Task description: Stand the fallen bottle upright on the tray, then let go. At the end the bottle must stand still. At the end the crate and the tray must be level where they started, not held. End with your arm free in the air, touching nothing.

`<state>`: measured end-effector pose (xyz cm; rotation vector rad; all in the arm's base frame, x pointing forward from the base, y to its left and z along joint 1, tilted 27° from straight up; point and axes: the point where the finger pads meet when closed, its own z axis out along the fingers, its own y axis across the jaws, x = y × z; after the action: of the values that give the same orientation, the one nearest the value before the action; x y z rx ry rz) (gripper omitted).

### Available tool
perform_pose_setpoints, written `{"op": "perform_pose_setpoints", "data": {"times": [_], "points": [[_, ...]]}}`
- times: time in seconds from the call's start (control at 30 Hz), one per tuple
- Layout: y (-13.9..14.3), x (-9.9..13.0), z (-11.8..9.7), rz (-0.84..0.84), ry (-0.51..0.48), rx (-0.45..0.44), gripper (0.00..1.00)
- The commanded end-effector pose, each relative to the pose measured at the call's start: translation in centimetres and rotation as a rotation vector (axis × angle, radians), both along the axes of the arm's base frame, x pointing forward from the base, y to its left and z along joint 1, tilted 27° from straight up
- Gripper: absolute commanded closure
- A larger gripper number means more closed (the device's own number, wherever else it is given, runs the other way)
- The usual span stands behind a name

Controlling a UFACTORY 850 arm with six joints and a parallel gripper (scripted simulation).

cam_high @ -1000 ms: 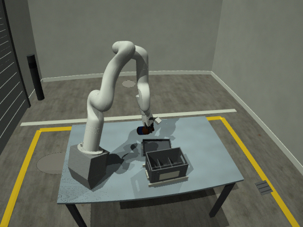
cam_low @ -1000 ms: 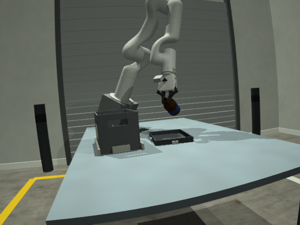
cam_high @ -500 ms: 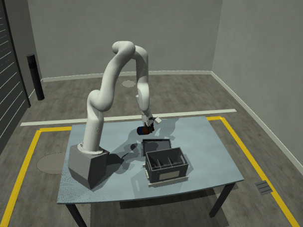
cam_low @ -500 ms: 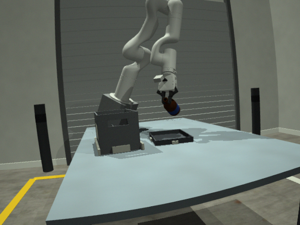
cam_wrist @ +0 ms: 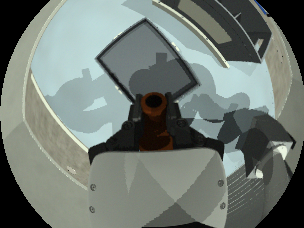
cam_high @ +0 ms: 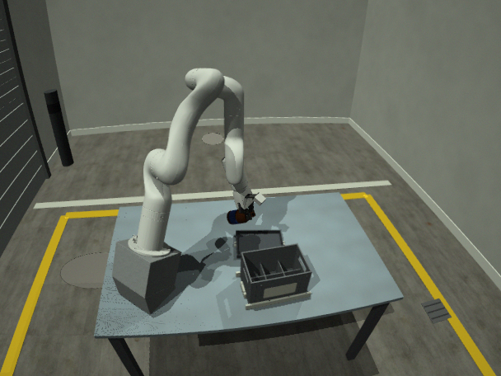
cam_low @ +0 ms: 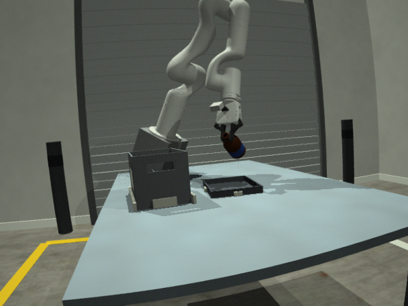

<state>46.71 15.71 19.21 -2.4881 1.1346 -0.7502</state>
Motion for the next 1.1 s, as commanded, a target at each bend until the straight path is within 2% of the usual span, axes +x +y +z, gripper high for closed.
{"op": "perform_pose_setpoints", "data": {"times": [0.0, 0.53, 1.07], "points": [[0.08, 0.06, 0.08, -0.016, -0.022, -0.02, 1.0], [-0.2, -0.18, 0.09, -0.055, -0.066, -0.077, 1.0], [-0.25, -0.23, 0.09, -0.059, -0.069, -0.084, 1.0]]}}
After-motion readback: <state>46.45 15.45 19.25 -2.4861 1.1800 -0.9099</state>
